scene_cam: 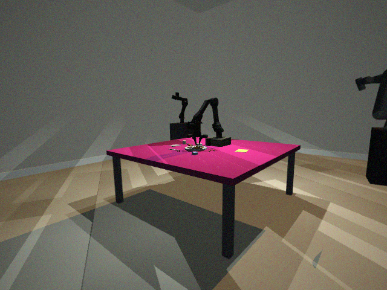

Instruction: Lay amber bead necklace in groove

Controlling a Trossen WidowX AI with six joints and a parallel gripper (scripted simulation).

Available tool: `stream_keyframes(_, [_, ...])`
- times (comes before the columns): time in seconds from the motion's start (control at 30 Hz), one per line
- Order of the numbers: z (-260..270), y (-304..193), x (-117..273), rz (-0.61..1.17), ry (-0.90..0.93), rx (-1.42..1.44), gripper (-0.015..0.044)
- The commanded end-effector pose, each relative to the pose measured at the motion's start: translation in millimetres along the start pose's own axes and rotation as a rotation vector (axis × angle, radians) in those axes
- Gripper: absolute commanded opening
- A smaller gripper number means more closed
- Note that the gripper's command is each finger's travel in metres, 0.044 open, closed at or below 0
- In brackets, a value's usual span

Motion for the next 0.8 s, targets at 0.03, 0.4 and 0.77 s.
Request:
stream_keyframes(0.03, [1.0, -0.2, -8.6, -0.001, 0.003, -0.005, 0.0120])
stream_keyframes(0.4, [0.7, -0.5, -8.4, 0.002, 0.002, 0.000, 0.0000])
stream_keyframes(0.77, [0.7, -0.5, -8.4, 0.002, 0.002, 0.000, 0.0000])
Point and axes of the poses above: the point midway between the two fingers, 35 mm back from their tips, its own x axis back along the fingers, its own z axis across the jaws, y = z × x, the point moved 5 cm from there along x, back along the fingers, and after that the axes turned 4 degrees about x, right-handed, at the moved point
